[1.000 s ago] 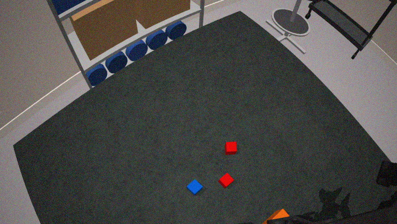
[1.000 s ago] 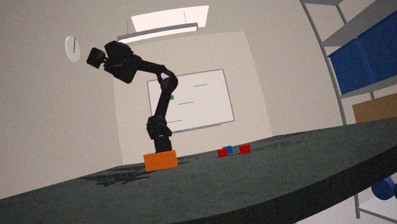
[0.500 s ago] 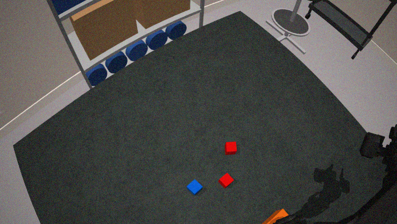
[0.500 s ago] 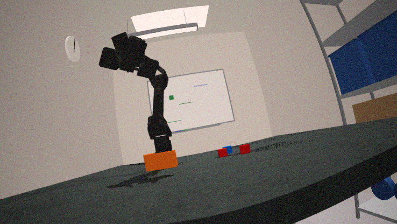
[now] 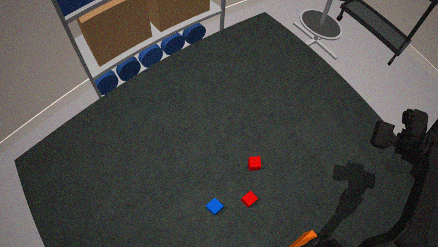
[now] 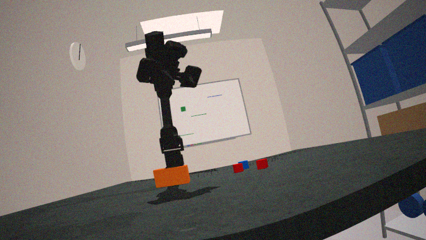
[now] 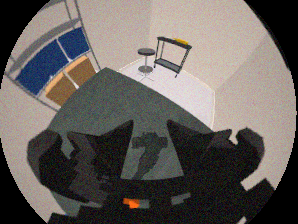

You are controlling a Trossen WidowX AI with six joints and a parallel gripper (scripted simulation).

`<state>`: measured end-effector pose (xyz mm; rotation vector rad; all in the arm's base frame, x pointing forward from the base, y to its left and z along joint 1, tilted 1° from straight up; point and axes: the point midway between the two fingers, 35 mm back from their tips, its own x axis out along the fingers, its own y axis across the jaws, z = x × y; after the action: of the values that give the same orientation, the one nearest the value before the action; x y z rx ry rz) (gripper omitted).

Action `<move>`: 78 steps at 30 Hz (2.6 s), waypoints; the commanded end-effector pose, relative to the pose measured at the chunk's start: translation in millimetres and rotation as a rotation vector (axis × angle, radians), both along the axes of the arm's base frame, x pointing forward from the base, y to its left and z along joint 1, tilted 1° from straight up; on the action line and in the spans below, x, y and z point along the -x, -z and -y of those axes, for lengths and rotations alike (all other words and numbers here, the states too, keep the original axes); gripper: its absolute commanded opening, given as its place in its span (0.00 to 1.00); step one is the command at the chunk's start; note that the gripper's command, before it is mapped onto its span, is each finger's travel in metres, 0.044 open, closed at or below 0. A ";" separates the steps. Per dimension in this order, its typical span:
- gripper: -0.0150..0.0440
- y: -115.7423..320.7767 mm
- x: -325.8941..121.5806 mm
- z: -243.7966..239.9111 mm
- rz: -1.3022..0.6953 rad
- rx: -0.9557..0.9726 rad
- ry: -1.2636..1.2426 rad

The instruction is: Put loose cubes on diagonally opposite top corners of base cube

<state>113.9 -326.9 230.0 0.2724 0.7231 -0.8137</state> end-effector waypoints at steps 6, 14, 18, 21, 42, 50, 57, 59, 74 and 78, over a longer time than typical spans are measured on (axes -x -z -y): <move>0.70 23.5 -56.9 -21.3 -0.017 -0.165 -0.065; 0.70 44.5 -105.9 -52.9 -0.068 -0.299 -0.124; 0.70 54.7 -127.8 -72.2 -0.107 -0.357 -0.151; 0.70 62.3 -143.0 -88.1 -0.140 -0.397 -0.170; 0.70 110.2 -211.7 -221.7 -0.456 -0.543 -0.271; 0.70 124.5 -219.1 -272.8 -0.581 -0.532 -0.296; 0.70 161.4 -222.1 -273.3 -0.584 -0.531 -0.297; 0.70 180.3 -221.7 -273.3 -0.584 -0.531 -0.297; 0.70 204.5 -222.0 -273.1 -0.584 -0.531 -0.297; 0.70 211.1 -222.4 -273.0 -0.584 -0.531 -0.297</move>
<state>338.2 -53.4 25.6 0.3956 1.4877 -0.3874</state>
